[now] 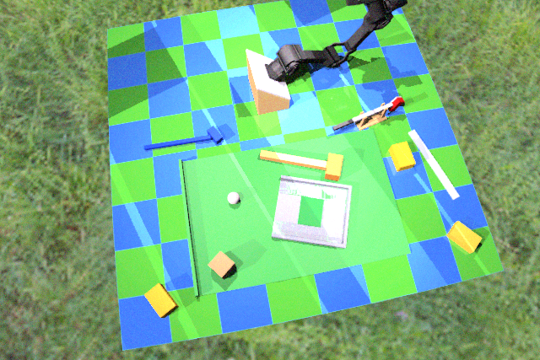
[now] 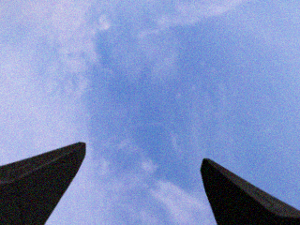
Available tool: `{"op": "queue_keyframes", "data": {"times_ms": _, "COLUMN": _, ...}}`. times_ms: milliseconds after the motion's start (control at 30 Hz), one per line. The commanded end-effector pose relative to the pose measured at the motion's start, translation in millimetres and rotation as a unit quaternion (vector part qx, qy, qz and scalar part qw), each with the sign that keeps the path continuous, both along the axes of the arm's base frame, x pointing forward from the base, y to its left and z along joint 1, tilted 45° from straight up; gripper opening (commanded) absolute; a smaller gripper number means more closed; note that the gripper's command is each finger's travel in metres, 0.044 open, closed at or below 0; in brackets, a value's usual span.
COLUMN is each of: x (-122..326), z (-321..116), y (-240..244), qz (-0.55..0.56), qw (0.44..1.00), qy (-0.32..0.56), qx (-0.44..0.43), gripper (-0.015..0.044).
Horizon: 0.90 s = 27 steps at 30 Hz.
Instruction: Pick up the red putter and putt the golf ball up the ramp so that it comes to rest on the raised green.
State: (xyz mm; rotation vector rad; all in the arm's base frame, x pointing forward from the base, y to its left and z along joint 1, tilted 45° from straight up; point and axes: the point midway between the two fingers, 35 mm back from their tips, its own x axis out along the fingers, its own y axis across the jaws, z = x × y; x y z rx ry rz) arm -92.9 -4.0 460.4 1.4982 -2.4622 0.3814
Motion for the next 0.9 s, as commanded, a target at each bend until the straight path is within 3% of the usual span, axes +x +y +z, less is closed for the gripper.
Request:
{"op": "queue_keyframes", "data": {"times_ms": 0, "x": 1, "z": 0, "y": -3, "qz": 0.002, "qw": 1.0, "qy": 0.008, "qx": 0.006, "gripper": 0.0426}}
{"op": "queue_keyframes", "data": {"times_ms": 167, "x": 38, "z": -8, "y": -65, "qz": 0.063, "qw": 0.959, "qy": 0.231, "qx": 0.149, "gripper": 0.044}}
{"op": "queue_keyframes", "data": {"times_ms": 267, "x": 71, "z": -21, "y": -101, "qz": 0.113, "qw": 0.89, "qy": 0.389, "qx": 0.21, "gripper": 0.044}}
{"op": "queue_keyframes", "data": {"times_ms": 367, "x": 108, "z": -39, "y": -129, "qz": 0.165, "qw": 0.786, "qy": 0.547, "qx": 0.237, "gripper": 0.044}}
{"op": "queue_keyframes", "data": {"times_ms": 600, "x": 176, "z": -79, "y": -155, "qz": 0.242, "qw": 0.557, "qy": 0.771, "qx": 0.193, "gripper": 0.044}}
{"op": "queue_keyframes", "data": {"times_ms": 867, "x": 247, "z": -129, "y": -153, "qz": 0.284, "qw": 0.267, "qy": 0.921, "qx": 0.027, "gripper": 0.044}}
